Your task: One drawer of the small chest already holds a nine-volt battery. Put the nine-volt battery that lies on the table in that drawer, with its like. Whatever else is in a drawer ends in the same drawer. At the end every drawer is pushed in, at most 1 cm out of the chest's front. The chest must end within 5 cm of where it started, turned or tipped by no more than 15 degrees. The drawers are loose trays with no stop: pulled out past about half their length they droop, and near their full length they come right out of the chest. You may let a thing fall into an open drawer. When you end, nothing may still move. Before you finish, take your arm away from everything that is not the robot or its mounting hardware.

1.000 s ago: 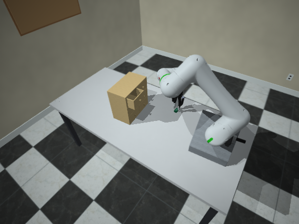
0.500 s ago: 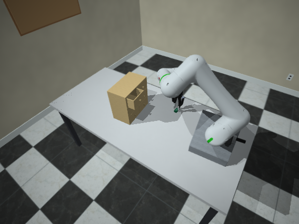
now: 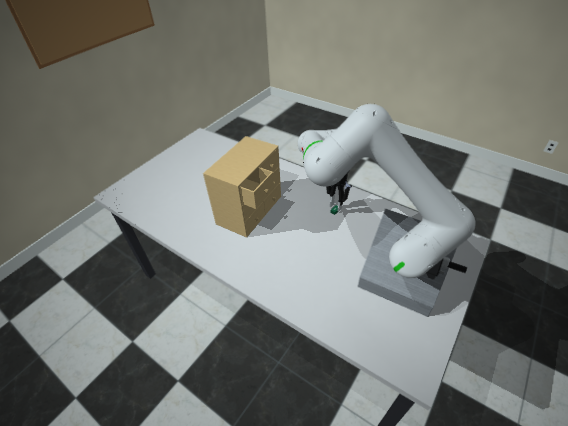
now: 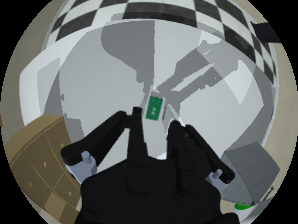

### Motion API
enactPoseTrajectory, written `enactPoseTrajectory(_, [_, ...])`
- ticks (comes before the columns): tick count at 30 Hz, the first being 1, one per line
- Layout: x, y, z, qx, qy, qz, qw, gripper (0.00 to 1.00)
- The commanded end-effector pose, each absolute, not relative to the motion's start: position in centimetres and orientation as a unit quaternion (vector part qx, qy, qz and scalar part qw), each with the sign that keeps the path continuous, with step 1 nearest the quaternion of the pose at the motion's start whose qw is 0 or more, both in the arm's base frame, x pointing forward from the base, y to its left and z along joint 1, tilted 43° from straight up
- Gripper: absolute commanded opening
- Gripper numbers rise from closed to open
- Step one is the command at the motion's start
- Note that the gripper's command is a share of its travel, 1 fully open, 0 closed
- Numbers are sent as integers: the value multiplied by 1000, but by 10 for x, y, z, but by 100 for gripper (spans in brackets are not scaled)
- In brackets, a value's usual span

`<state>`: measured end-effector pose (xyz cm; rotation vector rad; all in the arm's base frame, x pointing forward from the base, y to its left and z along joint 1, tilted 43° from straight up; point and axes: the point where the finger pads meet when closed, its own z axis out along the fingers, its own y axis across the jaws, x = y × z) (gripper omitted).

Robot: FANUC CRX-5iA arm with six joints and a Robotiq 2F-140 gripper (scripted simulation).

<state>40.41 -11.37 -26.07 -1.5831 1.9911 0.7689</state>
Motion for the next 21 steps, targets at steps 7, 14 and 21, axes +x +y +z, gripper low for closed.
enactPoseTrajectory(7, [405,-101,-274,-578,728,281,240,26])
enactPoseTrajectory(14, [405,-99,-277,-578,728,281,240,26])
enactPoseTrajectory(21, [405,-99,-277,-578,728,281,240,26])
